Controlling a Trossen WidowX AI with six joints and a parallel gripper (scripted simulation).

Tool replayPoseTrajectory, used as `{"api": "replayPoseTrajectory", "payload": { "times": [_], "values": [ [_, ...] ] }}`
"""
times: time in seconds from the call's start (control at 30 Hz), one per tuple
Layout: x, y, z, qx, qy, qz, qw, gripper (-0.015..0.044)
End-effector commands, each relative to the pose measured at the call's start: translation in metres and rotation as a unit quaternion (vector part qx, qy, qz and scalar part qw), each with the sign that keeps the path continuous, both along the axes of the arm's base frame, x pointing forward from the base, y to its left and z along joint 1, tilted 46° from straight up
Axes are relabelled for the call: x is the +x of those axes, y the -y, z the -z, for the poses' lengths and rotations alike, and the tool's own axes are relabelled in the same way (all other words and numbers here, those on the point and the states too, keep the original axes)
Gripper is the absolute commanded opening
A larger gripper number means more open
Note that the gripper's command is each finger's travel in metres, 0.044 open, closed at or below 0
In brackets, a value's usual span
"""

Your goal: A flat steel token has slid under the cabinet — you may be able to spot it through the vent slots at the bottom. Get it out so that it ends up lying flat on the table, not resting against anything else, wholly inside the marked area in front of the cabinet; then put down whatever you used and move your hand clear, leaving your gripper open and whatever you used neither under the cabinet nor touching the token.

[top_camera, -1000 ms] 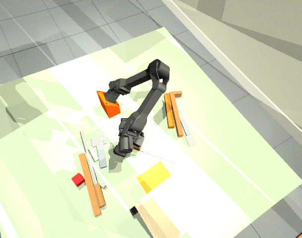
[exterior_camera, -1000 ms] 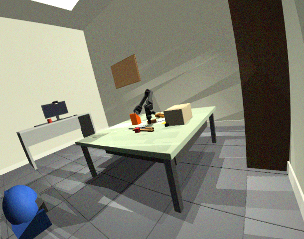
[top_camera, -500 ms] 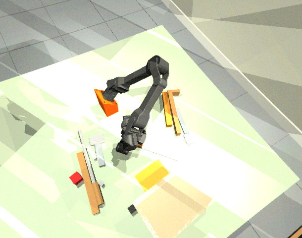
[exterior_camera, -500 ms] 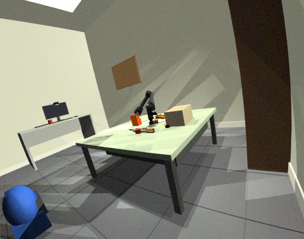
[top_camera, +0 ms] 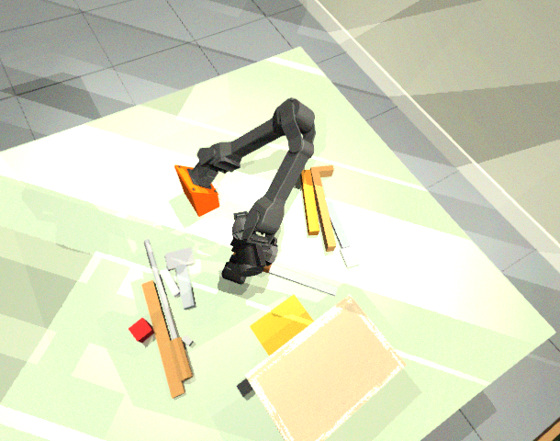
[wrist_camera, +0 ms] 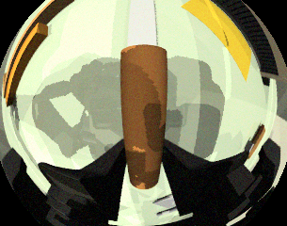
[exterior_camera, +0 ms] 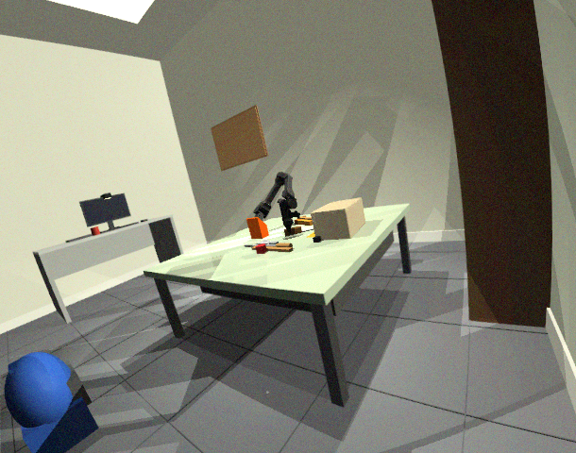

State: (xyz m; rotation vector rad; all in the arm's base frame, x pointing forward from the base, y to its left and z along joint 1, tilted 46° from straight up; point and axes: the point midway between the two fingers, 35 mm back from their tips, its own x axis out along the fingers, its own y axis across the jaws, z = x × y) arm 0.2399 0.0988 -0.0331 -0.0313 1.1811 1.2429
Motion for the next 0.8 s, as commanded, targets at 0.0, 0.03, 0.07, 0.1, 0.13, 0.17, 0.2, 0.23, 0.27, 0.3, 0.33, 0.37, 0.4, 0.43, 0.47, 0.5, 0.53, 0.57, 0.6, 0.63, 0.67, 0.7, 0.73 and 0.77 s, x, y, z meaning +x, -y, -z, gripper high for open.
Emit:
{"api": "replayPoseTrajectory", "payload": {
  "times": [0.0,0.03,0.07,0.1,0.13,0.17,0.2,0.23,0.27,0.3,0.33,0.37,0.4,0.43,0.47,0.5,0.53,0.57,0.6,0.63,0.67,0.7,0.73,0.77],
  "values": [
    [0.0,-0.004,-0.005,0.001,0.001,0.001,1.0,0.0],
    [0.0,-0.005,-0.006,0.001,0.001,0.001,1.0,0.0],
    [0.0,-0.005,-0.007,0.001,0.001,0.001,1.0,0.0],
    [0.0,-0.006,-0.008,0.001,0.001,0.001,1.0,0.0],
    [0.0,-0.007,-0.009,0.001,0.001,0.001,1.0,0.0],
    [0.0,-0.008,-0.01,0.001,0.001,0.001,1.0,0.0],
    [0.0,-0.009,-0.01,0.001,0.001,0.001,1.0,0.0],
    [0.0,-0.01,-0.011,0.001,0.001,0.001,1.0,0.0],
    [0.0,-0.011,-0.012,0.001,0.001,0.001,1.0,0.0],
    [0.0,-0.011,-0.013,0.001,0.001,0.001,1.0,0.0],
    [-0.001,-0.012,-0.014,0.001,0.001,0.001,1.0,0.0],
    [-0.001,-0.013,-0.015,0.001,0.001,0.001,1.0,0.0],
    [-0.001,-0.014,-0.016,0.001,0.001,0.001,1.0,0.0],
    [-0.001,-0.015,-0.016,0.001,0.001,0.001,1.0,0.0],
    [-0.001,-0.015,-0.017,0.001,0.001,0.001,1.0,0.0],
    [-0.001,-0.016,-0.018,0.002,0.001,0.001,1.0,0.0],
    [-0.001,-0.017,-0.019,0.002,0.001,0.001,1.0,0.0],
    [-0.002,-0.018,-0.02,0.002,0.001,0.001,1.0,0.0],
    [-0.002,-0.019,-0.021,0.002,0.001,0.001,1.0,0.0],
    [-0.002,-0.019,-0.021,0.002,0.001,0.001,1.0,0.0],
    [-0.002,-0.02,-0.022,0.002,0.001,0.001,1.0,0.0],
    [-0.002,-0.021,-0.023,0.002,0.001,0.001,1.0,0.0],
    [-0.002,-0.022,-0.024,0.002,0.001,0.001,1.0,0.0],
    [-0.003,-0.023,-0.025,0.002,0.001,0.001,1.0,0.0]
  ]
}}
